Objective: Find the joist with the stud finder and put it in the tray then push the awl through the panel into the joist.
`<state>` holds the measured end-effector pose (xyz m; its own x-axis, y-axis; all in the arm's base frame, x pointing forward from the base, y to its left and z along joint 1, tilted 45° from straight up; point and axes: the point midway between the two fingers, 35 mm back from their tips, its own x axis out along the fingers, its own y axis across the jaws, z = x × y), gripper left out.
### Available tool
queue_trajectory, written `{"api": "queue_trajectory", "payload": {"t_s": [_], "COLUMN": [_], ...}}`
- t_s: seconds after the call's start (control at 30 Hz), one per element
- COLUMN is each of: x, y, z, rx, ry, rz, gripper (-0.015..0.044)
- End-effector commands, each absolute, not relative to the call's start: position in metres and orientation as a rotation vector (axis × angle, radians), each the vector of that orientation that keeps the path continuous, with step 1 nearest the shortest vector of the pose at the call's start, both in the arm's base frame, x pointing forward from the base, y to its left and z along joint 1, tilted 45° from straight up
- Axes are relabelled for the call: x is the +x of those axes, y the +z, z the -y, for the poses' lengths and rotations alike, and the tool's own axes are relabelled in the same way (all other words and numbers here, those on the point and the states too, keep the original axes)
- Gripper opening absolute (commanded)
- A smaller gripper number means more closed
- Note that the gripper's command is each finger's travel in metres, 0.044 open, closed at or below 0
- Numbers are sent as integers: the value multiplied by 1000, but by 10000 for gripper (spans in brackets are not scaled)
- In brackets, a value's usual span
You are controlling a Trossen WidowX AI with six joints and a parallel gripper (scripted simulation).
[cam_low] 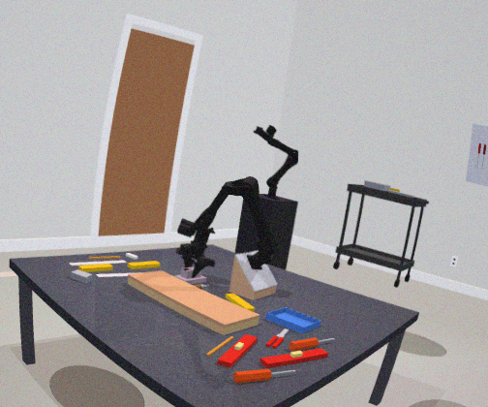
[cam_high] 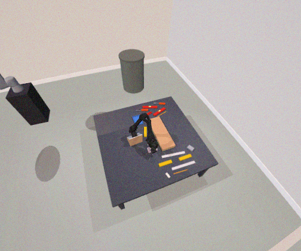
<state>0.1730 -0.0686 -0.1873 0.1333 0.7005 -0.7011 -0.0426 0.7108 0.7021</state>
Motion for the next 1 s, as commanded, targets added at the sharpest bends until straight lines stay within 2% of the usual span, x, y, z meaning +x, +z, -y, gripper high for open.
{"api": "queue_trajectory", "payload": {"t_s": [0.0, 0.33, 0.57, 0.97], "x": [180, 188, 190, 247], "y": [-177, -122, -118, -120], "z": [86, 136, 140, 150], "rx": [590, 589, 588, 574], "ry": [578, 577, 577, 572], "rz": [-1332, -1334, -1334, -1331], "gripper": [4, 0, 0, 0]}}
